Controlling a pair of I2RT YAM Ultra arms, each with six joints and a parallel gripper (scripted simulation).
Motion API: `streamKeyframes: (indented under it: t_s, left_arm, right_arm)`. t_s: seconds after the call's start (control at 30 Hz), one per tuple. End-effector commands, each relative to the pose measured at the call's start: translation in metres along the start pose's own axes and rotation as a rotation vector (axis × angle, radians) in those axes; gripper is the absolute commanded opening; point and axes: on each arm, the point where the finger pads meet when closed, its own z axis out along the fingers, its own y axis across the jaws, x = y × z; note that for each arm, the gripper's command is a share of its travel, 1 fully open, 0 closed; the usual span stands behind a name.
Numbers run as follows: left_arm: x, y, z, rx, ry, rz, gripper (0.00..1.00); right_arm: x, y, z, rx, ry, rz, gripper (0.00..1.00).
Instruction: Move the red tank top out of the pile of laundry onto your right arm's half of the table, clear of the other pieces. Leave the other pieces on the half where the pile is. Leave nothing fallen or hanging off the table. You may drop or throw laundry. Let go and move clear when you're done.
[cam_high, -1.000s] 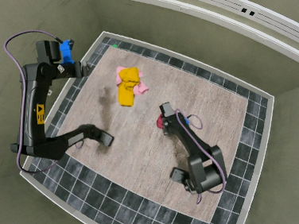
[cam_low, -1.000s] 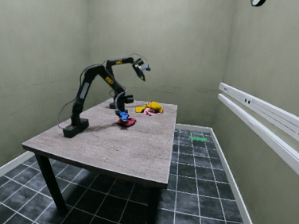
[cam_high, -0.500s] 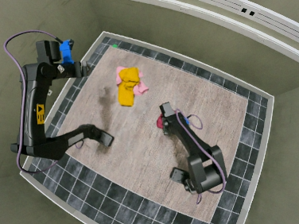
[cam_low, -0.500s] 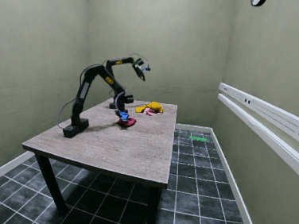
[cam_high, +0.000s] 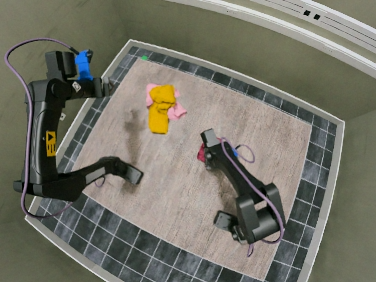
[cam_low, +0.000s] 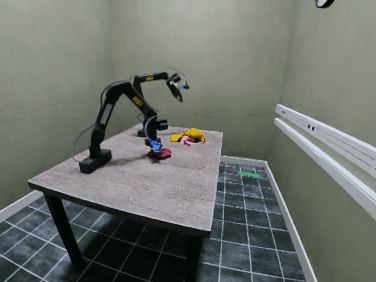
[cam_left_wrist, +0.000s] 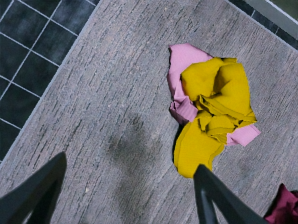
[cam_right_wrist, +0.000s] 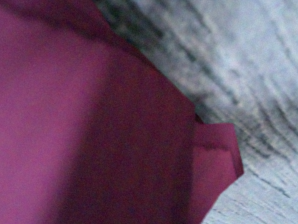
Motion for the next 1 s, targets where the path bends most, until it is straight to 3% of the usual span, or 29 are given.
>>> streamKeyframes:
  t_s: [0.0,0.97]
  left_arm:
    - [-0.0131,-0.0013,-0.0133,0.007,-0.055,0.01,0.92]
    - [-0.0131,-0.0013,-0.0133,0.007,-0.055,0.01,0.92]
  right_arm:
    - [-0.0074,-0.0356,0.0242,0.131,-0.043,-0.012,0.0]
    - [-0.0059,-0.0363,0.0189,0.134,-0.044,-0.019,0.0]
